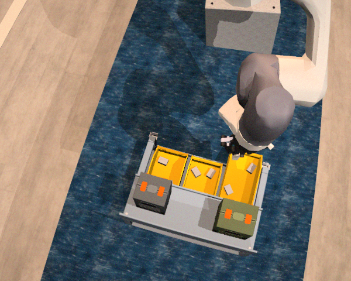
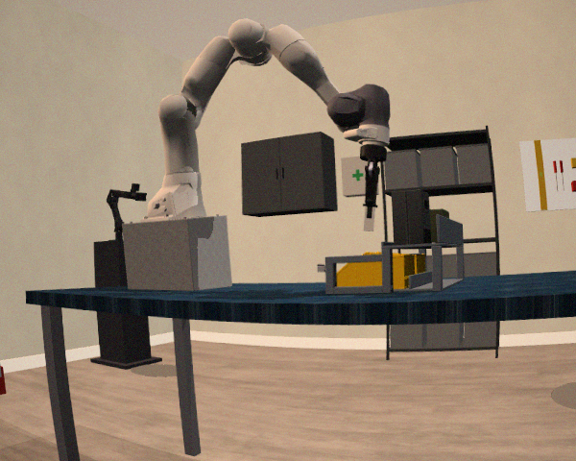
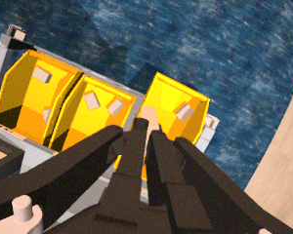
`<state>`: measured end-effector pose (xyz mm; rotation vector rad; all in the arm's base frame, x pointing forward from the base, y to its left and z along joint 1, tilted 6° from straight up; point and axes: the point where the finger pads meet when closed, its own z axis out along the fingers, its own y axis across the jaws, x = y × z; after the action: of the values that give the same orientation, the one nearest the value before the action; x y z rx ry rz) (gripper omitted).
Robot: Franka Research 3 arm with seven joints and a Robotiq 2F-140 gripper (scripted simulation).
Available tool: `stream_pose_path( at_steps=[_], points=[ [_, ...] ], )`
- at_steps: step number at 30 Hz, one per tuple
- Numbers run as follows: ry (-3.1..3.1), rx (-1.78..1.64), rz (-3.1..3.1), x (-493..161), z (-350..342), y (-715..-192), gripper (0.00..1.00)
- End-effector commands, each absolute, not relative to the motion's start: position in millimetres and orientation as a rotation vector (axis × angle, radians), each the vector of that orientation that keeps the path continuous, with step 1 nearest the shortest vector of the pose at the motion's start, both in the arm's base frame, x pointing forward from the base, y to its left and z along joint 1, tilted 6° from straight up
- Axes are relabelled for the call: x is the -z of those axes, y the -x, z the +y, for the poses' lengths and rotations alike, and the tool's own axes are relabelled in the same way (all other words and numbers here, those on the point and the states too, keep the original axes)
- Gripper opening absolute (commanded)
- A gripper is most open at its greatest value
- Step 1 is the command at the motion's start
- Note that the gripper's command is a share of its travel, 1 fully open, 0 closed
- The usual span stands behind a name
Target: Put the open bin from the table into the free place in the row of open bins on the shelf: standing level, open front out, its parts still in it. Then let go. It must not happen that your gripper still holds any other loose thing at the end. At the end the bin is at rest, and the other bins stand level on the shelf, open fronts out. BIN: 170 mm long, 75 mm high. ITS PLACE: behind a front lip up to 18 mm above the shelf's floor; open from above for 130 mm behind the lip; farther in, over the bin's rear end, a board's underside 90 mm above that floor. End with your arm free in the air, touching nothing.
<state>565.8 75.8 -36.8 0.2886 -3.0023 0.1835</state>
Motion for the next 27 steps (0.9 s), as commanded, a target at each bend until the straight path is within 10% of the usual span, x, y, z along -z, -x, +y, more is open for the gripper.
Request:
stream_pose_path(
  at_steps=[1,27],
  points=[
    [-0.578,-0.170,-2.984,37,76,-567,0.00],
    [-1.401,-0.162,-2.709,49,95,-523,0.00]
  ],
)
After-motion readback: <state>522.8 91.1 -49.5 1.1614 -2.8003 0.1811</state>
